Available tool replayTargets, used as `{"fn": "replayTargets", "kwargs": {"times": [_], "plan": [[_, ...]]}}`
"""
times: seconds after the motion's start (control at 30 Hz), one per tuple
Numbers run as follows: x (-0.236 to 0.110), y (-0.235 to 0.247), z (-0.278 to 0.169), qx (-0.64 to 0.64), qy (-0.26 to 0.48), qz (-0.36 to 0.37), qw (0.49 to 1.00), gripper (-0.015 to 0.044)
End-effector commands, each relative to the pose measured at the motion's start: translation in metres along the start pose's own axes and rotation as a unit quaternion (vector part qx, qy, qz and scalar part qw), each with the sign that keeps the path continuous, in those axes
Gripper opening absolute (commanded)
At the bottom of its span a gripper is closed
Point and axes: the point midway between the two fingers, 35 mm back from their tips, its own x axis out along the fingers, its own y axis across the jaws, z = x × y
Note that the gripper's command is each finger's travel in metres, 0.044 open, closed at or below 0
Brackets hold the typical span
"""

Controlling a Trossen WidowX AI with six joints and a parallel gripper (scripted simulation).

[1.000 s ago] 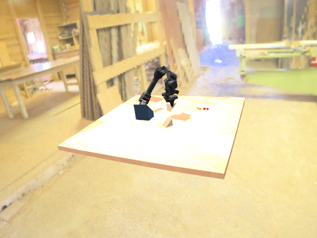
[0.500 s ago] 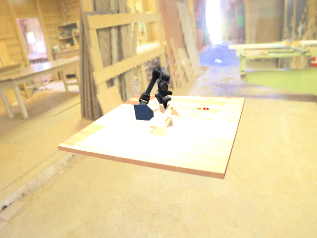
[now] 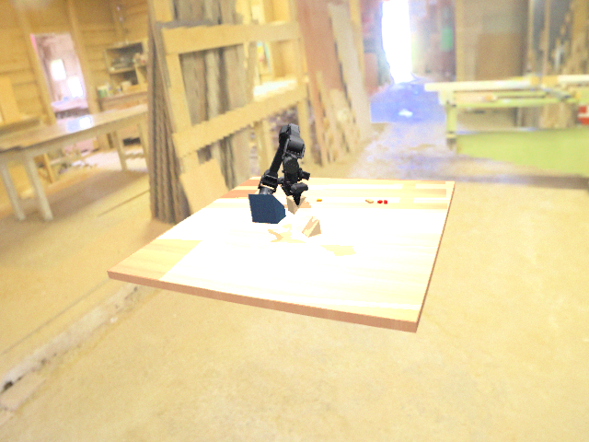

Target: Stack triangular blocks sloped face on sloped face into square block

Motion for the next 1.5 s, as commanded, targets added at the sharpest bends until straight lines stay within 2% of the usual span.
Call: {"fn": "replayTargets", "kwargs": {"times": [0.0, 0.43, 0.63, 0.87, 1.47], "plan": [[0.015, -0.001, 0.006, -0.004, -0.002, 0.002, 1.000, 0.0000], [0.068, -0.001, 0.034, -0.001, -0.003, 0.005, 1.000, 0.0000], [0.073, 0.001, 0.035, -0.001, -0.003, 0.006, 1.000, 0.0000], [0.098, 0.002, 0.045, -0.001, -0.004, 0.006, 1.000, 0.0000], [0.098, 0.003, 0.045, 0.000, -0.005, 0.005, 1.000, 0.0000]]}}
